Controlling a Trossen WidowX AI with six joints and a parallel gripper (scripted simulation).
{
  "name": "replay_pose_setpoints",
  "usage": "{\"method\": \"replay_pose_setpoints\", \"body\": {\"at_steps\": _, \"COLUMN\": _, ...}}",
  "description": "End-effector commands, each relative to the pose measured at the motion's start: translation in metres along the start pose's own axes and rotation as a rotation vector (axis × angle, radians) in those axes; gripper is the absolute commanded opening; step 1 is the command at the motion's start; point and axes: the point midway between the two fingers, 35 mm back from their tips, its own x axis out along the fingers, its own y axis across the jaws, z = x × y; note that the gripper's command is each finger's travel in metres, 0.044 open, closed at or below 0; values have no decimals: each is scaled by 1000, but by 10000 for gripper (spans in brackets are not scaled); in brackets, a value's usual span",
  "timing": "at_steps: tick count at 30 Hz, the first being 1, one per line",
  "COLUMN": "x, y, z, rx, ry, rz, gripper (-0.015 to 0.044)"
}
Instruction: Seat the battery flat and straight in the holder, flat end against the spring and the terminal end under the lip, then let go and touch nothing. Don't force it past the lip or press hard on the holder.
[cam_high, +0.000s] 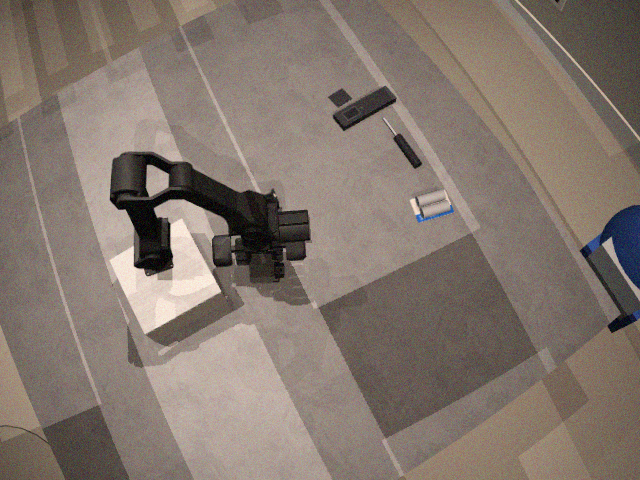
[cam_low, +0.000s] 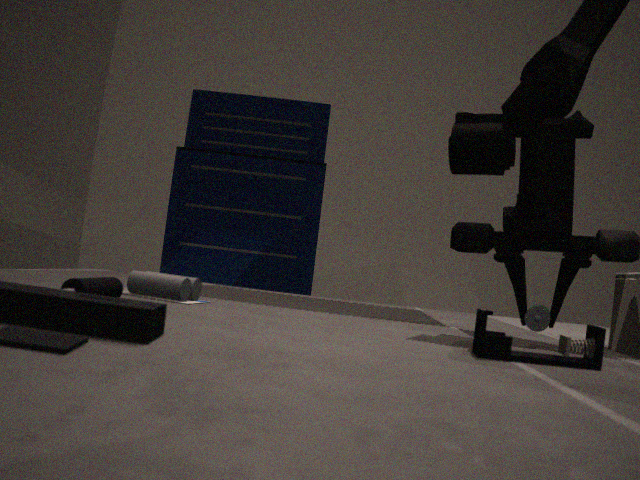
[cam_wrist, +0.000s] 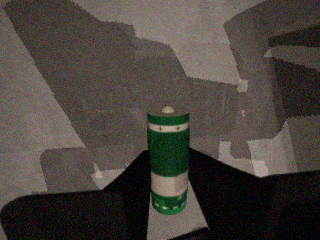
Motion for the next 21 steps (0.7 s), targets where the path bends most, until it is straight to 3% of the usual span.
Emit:
{"method": "replay_pose_setpoints", "body": {"at_steps": 1, "x": -27, "y": 6, "z": 1, "rx": 4, "ry": -6, "rz": 27, "gripper": 88}}
{"method": "replay_pose_setpoints", "body": {"at_steps": 7, "x": -33, "y": 6, "z": -3, "rx": -42, "ry": -6, "rz": 27, "gripper": 88}}
{"method": "replay_pose_setpoints", "body": {"at_steps": 21, "x": -47, "y": 9, "z": -74, "rx": -1018, "ry": -12, "rz": 21, "gripper": 88}}
